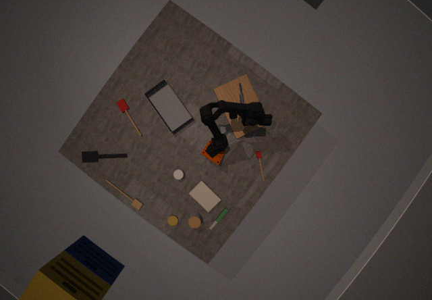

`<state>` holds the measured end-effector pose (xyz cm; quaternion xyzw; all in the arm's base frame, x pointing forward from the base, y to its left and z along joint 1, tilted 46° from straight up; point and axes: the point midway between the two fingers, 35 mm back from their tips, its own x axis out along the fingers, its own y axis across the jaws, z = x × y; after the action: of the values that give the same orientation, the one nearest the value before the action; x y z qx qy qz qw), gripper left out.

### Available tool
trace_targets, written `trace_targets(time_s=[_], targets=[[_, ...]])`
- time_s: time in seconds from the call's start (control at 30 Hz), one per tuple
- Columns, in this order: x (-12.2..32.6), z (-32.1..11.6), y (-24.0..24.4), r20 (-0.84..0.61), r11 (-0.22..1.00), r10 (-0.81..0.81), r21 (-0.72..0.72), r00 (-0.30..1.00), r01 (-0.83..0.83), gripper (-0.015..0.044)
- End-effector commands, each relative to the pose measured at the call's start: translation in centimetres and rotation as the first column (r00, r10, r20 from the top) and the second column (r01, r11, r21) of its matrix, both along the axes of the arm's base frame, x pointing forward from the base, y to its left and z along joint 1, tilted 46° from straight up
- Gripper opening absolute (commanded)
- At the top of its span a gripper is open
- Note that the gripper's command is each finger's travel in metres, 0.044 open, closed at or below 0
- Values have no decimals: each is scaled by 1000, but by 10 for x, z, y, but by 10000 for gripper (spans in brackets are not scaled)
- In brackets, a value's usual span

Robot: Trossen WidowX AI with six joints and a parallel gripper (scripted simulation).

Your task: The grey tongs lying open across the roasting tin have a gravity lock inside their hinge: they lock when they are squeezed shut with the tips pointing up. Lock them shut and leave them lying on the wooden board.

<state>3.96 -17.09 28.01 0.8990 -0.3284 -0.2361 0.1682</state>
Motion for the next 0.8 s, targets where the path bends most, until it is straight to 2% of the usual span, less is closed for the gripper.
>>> trace_targets(time_s=[0.0,0.17,0.77], targets=[[-5,7,-2,43,997,-26,-77,999,29,-150],[-13,15,-3,84,984,-63,-162,994,76,-150],[-13,15,-3,86,983,-65,-165,994,78,-150]])
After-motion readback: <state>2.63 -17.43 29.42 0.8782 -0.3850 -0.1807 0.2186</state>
